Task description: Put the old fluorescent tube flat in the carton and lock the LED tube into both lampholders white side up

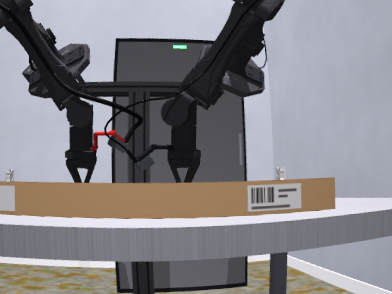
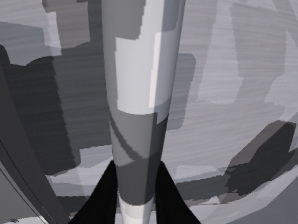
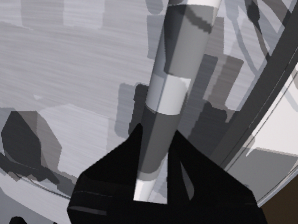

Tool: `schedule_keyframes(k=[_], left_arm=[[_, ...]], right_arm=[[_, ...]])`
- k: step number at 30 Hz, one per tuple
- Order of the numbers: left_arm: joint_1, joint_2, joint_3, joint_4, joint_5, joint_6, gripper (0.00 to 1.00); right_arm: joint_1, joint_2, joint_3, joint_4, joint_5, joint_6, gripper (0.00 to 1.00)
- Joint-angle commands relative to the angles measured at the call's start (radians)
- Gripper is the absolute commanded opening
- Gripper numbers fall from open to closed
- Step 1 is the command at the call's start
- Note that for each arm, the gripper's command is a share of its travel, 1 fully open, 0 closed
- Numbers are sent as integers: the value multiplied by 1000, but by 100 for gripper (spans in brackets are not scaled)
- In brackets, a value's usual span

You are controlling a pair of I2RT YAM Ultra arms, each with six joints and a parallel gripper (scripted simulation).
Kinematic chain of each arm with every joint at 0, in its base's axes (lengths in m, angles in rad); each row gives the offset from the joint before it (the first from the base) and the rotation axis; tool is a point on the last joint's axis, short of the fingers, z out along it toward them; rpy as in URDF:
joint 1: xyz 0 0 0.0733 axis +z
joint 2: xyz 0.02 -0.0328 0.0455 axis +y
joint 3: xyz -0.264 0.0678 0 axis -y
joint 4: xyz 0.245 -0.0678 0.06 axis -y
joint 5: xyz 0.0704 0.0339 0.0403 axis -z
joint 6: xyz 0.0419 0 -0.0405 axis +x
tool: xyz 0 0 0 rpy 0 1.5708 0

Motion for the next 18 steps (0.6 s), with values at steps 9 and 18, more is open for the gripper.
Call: schedule_keyframes(k=[9,18], left_arm=[[-34,24,-80,137,-21,51,11],[-40,51,-118,289,-51,88,11]], right_arm=[[25,47,-79,155,-5,-57,11],[27,73,-115,321,11,-100,11]])
